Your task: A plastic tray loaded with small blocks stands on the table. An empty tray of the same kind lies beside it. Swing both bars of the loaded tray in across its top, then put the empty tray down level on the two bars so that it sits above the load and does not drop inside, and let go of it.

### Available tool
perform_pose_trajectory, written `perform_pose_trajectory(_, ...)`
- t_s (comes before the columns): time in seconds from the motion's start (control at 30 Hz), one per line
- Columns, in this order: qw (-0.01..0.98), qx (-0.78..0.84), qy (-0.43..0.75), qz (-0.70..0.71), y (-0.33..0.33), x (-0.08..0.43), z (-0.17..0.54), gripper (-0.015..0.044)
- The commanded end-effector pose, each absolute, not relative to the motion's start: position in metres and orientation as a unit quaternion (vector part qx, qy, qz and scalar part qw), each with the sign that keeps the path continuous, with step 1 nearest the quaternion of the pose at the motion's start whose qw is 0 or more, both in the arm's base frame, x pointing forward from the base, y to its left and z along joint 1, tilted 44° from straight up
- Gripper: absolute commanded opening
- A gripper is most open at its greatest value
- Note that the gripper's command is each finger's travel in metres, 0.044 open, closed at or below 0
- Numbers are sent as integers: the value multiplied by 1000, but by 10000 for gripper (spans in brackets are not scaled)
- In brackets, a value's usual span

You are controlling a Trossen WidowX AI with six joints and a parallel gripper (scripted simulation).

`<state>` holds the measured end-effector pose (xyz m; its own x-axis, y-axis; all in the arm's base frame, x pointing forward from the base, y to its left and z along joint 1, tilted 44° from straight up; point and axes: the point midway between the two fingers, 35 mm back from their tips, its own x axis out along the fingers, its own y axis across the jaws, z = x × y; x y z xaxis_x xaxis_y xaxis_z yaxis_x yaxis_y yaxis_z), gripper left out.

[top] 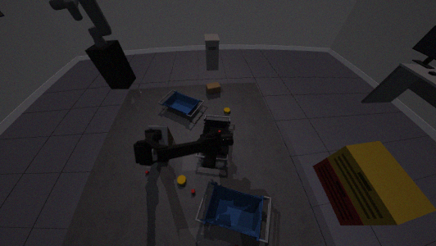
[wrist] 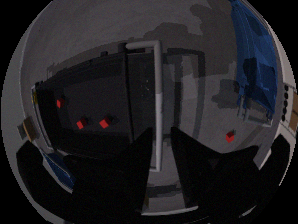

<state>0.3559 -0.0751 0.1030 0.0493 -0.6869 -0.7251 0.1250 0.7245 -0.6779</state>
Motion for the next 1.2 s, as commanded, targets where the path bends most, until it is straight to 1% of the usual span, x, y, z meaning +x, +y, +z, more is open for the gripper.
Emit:
perform_pose_trajectory(0.0,683,-229,628,-295,-89,355,87,86)
perform_pose_trajectory(0.23,682,-230,627,-296,-110,355,66,86)
perform_pose_trajectory(0.47,682,-231,627,-296,-110,355,66,86)
perform_pose_trajectory(0.77,683,-230,628,-295,-82,356,74,86)
perform_pose_trajectory(1.17,683,-229,628,-295,-58,358,64,86)
